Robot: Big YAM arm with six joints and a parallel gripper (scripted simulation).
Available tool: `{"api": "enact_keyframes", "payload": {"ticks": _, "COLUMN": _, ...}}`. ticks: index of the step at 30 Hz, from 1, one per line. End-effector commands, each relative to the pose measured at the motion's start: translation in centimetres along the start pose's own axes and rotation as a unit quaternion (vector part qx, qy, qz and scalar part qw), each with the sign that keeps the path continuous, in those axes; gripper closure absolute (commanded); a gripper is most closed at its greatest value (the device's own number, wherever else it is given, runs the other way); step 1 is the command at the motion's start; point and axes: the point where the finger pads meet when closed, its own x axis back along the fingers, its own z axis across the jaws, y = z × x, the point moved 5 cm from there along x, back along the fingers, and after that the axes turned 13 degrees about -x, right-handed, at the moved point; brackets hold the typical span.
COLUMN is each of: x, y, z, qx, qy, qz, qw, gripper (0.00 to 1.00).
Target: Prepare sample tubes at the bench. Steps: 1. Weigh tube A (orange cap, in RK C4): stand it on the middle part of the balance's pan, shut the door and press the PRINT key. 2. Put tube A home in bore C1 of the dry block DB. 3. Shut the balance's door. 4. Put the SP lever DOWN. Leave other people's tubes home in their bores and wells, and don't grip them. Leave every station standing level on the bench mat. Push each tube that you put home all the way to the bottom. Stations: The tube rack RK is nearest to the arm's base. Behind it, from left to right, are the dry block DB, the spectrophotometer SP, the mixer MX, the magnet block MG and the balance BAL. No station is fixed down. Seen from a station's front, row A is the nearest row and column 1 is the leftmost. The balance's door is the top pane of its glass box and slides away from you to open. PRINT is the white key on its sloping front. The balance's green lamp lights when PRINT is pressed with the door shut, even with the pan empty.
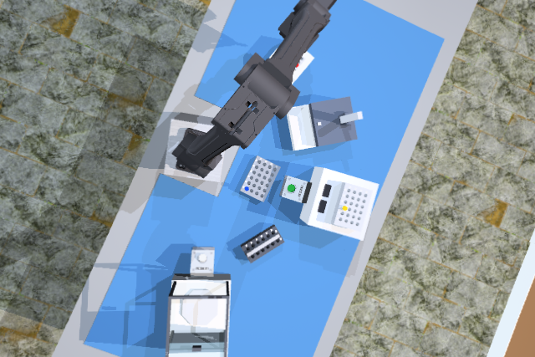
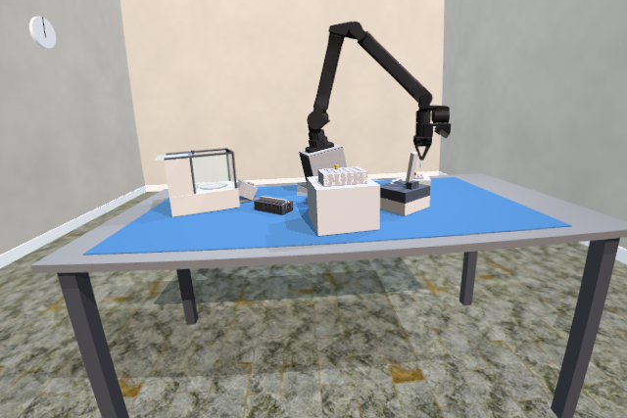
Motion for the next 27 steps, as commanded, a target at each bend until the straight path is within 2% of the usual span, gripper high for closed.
{"api": "enact_keyframes", "payload": {"ticks": 1, "x": 2.25, "y": 2.44, "z": 0.1, "qx": 0.001, "qy": 0.006, "qz": -0.03, "qw": 1.0, "gripper": 0.91}}
{"api": "enact_keyframes", "payload": {"ticks": 27, "x": 2.05, "y": 2.45, "z": -0.17, "qx": 0.0, "qy": 0.006, "qz": -0.027, "qw": 1.0, "gripper": 0.91}}
